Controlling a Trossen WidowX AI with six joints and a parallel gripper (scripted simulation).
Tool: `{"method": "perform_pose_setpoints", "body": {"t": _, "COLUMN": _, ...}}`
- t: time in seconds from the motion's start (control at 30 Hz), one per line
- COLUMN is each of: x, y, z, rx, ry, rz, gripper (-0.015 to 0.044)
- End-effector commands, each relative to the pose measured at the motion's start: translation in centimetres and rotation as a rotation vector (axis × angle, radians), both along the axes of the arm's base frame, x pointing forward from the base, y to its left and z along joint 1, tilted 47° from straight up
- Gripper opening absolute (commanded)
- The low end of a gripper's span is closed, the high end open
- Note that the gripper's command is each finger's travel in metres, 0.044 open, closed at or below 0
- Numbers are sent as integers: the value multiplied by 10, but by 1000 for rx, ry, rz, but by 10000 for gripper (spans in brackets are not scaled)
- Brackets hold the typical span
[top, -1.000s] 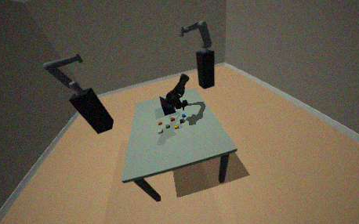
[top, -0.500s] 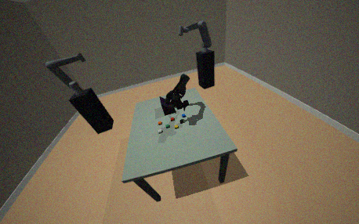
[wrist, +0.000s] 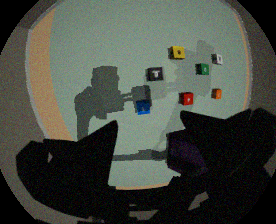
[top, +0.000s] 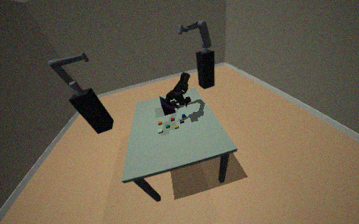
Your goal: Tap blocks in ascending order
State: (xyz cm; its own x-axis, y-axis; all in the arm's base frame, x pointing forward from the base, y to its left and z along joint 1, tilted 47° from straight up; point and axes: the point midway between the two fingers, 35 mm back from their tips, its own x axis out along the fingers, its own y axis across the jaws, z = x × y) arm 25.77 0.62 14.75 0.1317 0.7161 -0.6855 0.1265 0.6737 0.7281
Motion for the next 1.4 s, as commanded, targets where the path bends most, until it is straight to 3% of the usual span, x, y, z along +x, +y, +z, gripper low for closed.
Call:
{"method": "perform_pose_setpoints", "body": {"t": 0.0, "x": -20, "y": 13, "z": 6, "rx": 8, "ry": 8, "rz": -3, "gripper": 400}}
{"method": "perform_pose_setpoints", "body": {"t": 0.77, "x": -18, "y": 12, "z": 6, "rx": 7, "ry": 8, "rz": -3, "gripper": 400}}
{"method": "perform_pose_setpoints", "body": {"t": 0.97, "x": 30, "y": -24, "z": -14, "rx": 3, "ry": 6, "rz": -3, "gripper": 400}}
{"method": "perform_pose_setpoints", "body": {"t": 1.2, "x": 82, "y": -77, "z": -65, "rx": 2, "ry": 2, "rz": -3, "gripper": 400}}
{"method": "perform_pose_setpoints", "body": {"t": 1.37, "x": 91, "y": -87, "z": -78, "rx": 2, "ry": 2, "rz": -3, "gripper": 400}}
